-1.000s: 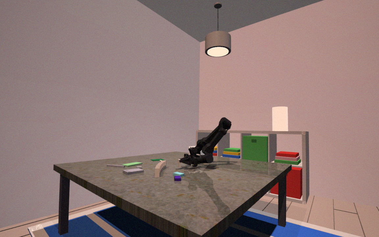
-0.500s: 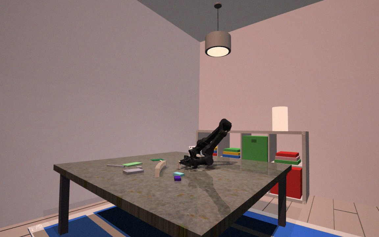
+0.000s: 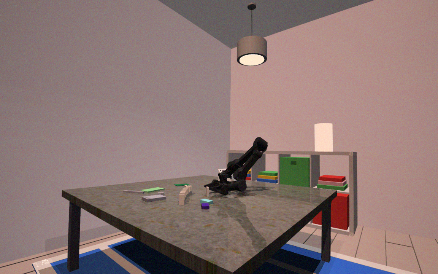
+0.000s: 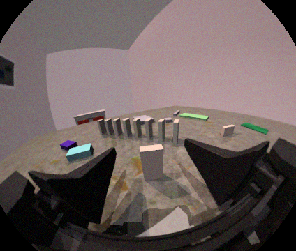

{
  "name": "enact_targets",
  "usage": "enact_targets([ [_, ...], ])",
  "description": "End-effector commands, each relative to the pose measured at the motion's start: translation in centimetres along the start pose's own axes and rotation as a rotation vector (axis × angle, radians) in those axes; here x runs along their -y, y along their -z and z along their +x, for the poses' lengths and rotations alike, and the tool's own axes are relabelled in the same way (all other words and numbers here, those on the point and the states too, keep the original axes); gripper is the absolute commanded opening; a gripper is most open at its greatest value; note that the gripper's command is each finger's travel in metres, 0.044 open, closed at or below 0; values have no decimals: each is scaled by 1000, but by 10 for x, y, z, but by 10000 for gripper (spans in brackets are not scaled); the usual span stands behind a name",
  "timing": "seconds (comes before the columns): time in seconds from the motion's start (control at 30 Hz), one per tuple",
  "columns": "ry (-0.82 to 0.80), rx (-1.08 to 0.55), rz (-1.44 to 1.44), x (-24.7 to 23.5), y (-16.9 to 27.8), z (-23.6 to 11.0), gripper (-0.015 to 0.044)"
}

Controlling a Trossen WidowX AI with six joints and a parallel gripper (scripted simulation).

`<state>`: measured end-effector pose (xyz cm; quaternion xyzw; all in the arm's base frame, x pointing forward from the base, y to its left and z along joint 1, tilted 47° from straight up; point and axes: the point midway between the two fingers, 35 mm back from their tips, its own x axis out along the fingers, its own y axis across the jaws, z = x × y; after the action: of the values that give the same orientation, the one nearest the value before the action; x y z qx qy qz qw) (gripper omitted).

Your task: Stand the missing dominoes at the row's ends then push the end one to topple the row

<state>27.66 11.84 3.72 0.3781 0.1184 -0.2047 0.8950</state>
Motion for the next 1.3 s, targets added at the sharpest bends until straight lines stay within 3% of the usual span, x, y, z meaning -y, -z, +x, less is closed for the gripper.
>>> enact_targets([
  [0.0, 2, 2, 4, -1, -13, 0, 440],
  [0.17, -1, 1, -1, 0, -48, 0, 440],
  [0.4, 81, -82, -112, 2, -48, 21, 440],
  [0.6, 286, -400, -323, 26, -55, 66, 440],
  [0.8, 360, -866, -383, 50, -58, 70, 440],
  [0.9, 313, -1113, -336, 47, -59, 59, 440],
  [1.1, 102, -1440, -164, 20, -75, 39, 440],
  [1.27, -8, -1549, -3, -1, -93, 30, 440],
])
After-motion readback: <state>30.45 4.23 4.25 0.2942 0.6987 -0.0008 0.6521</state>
